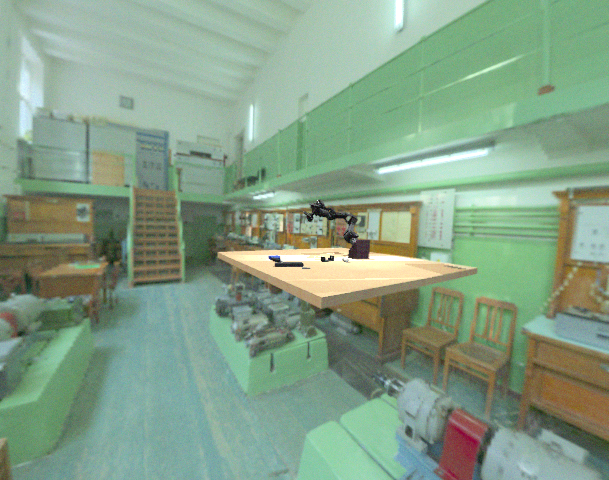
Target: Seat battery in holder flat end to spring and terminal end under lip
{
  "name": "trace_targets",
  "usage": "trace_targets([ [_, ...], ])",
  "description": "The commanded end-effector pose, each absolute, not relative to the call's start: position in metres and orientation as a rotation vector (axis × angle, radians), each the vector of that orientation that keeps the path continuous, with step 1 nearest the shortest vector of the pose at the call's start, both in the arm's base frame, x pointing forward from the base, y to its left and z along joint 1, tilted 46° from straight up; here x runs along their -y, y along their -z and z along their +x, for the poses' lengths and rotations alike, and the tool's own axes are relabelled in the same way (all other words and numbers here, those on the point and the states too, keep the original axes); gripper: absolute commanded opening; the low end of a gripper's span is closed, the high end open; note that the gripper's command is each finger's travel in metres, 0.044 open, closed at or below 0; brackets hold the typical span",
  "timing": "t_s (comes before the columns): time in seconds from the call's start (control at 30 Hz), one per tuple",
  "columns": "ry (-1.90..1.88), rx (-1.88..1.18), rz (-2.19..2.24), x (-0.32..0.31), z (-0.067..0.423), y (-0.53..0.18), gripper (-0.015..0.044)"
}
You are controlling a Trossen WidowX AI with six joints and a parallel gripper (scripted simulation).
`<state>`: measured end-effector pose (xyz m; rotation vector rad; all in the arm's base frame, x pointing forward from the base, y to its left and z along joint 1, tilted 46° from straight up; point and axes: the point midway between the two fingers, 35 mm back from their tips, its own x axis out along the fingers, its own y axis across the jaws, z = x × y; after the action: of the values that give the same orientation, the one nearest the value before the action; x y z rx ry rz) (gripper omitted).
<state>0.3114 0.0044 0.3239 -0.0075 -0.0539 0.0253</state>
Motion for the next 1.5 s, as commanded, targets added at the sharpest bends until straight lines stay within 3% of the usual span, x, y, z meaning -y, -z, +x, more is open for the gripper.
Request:
trace_targets([
  [0.0, -0.025, 0.042, -0.01, -0.005, 0.313, -0.321, 0.0374],
  [0.17, -0.039, -0.269, -0.1, -0.023, 0.345, -0.244, 0.0242],
  [0.43, -0.104, -0.829, -0.38, -0.055, 0.347, -0.102, 0.0241],
  [0.77, -0.239, -1.46, -0.909, -0.062, 0.277, 0.029, 0.0241],
  [1.03, -0.371, -1.845, -1.413, -0.043, 0.214, 0.075, 0.0241],
  [1.47, -0.375, -1.853, -1.424, -0.037, 0.213, 0.081, 0.0241],
])
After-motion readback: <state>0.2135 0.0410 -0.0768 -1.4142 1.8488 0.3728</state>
